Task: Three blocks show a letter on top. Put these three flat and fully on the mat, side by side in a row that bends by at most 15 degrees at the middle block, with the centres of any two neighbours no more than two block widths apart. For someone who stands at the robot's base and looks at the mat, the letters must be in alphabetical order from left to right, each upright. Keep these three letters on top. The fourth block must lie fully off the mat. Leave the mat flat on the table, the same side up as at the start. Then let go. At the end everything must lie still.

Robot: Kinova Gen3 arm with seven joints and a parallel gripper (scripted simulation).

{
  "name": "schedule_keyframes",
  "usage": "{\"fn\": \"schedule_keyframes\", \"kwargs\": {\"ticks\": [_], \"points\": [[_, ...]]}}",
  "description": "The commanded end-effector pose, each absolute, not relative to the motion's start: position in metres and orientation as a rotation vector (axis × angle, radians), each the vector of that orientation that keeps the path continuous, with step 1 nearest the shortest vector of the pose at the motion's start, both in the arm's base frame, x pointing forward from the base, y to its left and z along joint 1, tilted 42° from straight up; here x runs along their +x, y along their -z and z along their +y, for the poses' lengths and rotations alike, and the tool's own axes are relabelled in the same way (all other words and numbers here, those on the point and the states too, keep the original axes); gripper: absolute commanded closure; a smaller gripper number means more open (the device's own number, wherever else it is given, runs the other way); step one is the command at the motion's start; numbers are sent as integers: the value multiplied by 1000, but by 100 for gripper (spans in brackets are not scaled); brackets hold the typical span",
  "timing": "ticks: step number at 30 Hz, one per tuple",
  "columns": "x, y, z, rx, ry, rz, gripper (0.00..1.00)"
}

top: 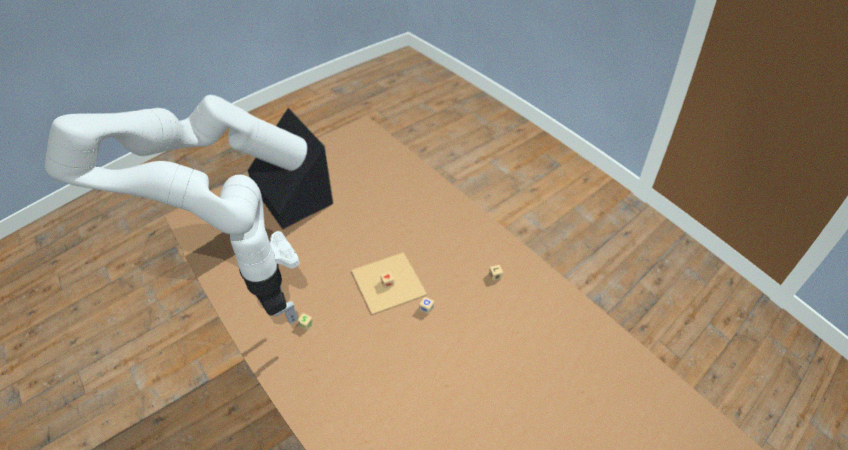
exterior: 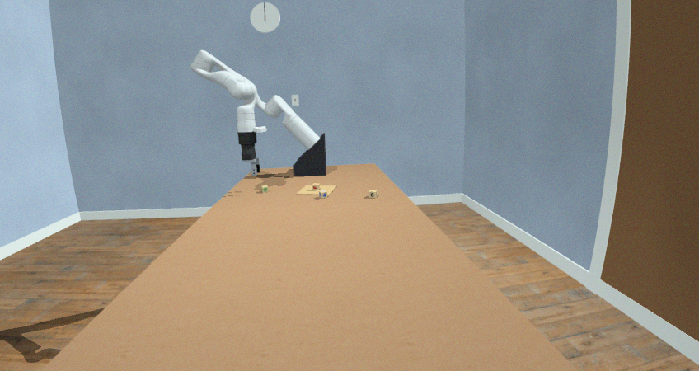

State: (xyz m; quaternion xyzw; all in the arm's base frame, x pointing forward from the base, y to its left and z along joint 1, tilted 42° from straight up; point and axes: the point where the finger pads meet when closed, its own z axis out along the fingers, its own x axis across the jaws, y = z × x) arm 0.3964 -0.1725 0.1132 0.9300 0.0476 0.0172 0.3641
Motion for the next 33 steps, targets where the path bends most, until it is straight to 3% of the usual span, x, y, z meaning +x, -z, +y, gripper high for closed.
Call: {"fn": "schedule_keyframes", "kwargs": {"ticks": [1,20,33], "points": [[396,-113,-170,2400,-47,130,0],[398,-111,-166,2395,-47,103,0],[416,-62,-77,2421,-95,-8,0]]}}
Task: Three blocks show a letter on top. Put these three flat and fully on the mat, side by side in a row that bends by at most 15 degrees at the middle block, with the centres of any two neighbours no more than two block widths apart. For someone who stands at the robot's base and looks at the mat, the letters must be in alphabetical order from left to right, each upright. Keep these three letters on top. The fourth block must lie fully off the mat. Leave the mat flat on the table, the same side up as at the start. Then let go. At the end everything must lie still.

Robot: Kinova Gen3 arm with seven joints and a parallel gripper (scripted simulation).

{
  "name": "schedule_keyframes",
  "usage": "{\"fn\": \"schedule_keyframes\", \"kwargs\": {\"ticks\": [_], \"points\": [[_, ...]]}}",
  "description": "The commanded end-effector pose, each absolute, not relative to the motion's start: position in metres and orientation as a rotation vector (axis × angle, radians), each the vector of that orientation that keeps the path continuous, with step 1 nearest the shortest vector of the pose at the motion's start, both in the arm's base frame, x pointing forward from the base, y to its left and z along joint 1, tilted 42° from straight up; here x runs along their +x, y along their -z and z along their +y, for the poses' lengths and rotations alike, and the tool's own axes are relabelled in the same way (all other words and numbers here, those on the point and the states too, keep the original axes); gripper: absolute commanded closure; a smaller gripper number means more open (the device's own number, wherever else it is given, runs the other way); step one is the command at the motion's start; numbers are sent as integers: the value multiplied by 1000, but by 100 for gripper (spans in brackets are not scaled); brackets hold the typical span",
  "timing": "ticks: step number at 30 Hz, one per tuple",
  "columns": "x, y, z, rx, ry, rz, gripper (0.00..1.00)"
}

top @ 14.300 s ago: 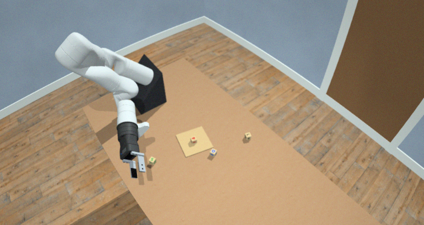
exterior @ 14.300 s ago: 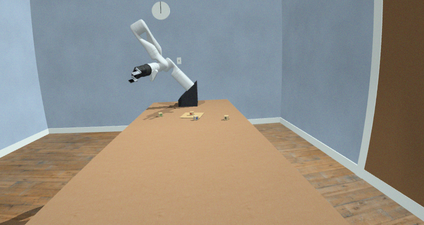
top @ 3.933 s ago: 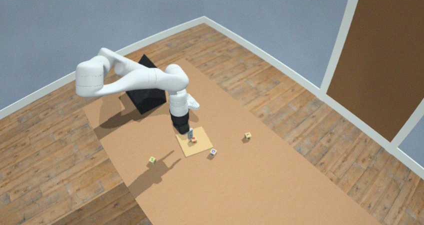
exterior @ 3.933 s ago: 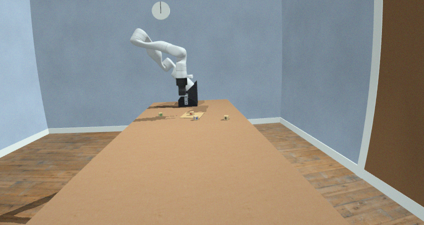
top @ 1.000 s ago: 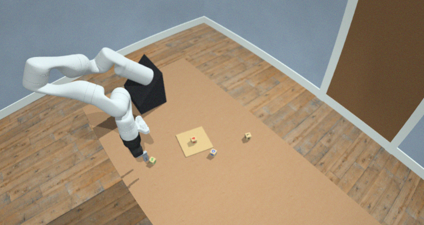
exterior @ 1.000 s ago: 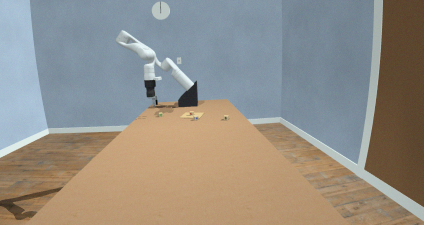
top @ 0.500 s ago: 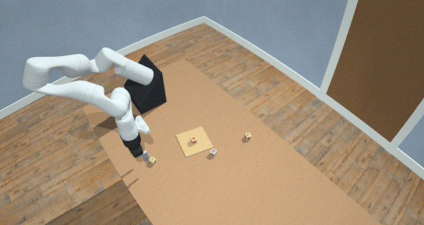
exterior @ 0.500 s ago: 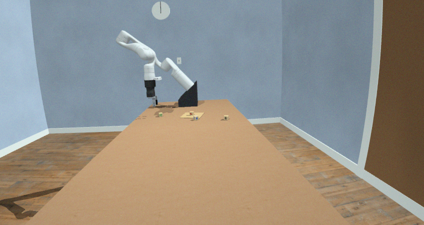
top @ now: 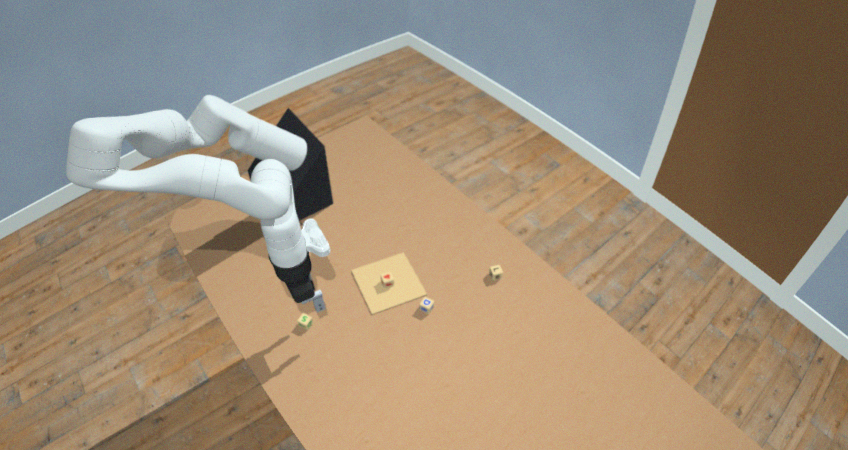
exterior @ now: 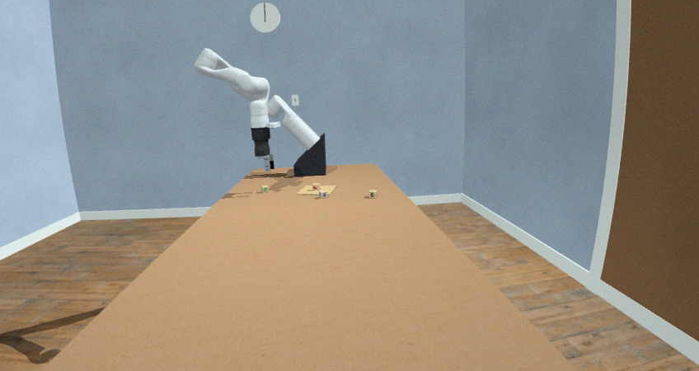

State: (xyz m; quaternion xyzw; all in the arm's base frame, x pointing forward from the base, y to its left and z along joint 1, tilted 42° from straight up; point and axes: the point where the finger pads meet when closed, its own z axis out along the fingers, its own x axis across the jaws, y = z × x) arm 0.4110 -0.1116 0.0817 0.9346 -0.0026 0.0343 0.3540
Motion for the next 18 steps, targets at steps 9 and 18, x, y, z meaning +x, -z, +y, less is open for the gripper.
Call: {"fn": "schedule_keyframes", "kwargs": {"ticks": [9,18], "points": [[404,-7,20,2408,-139,-140,0],[392,13,53,2405,-157,-183,0]]}}
